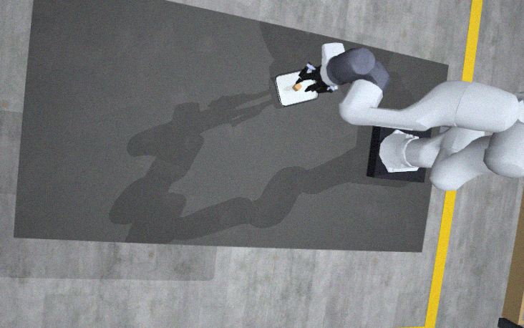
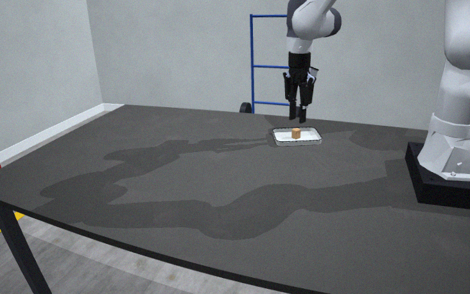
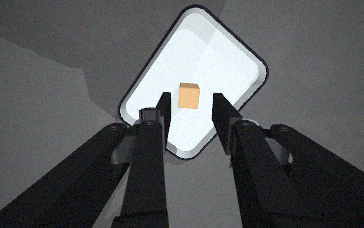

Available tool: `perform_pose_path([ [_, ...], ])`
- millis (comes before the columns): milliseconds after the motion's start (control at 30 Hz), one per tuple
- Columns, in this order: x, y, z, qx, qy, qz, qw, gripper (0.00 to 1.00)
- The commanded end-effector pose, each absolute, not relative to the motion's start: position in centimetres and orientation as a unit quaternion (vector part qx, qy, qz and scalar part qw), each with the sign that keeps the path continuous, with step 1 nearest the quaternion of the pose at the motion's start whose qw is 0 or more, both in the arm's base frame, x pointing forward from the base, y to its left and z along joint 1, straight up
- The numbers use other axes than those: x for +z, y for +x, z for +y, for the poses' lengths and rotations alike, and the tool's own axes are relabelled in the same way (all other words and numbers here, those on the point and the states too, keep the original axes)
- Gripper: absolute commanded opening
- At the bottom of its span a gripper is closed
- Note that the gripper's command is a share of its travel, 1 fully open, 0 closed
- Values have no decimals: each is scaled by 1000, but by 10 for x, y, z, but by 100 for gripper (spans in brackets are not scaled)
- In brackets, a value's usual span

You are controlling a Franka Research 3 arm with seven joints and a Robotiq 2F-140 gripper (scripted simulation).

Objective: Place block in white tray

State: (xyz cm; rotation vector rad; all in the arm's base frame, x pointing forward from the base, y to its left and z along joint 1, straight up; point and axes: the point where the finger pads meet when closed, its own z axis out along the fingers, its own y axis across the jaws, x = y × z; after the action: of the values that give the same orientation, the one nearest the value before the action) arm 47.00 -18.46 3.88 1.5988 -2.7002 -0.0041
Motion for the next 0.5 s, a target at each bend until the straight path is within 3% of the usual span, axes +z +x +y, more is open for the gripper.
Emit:
perform_pose_path([
  [0, 40, 470, -185, -1, 509, -861, 3, 34],
  [200, 40, 464, -188, -1, 509, -861, 3, 34],
  [300, 40, 409, -212, -1, 509, -861, 3, 34],
  [367, 40, 409, -212, -1, 509, -861, 3, 34],
  [467, 39, 336, -242, -1, 509, -861, 3, 34],
])
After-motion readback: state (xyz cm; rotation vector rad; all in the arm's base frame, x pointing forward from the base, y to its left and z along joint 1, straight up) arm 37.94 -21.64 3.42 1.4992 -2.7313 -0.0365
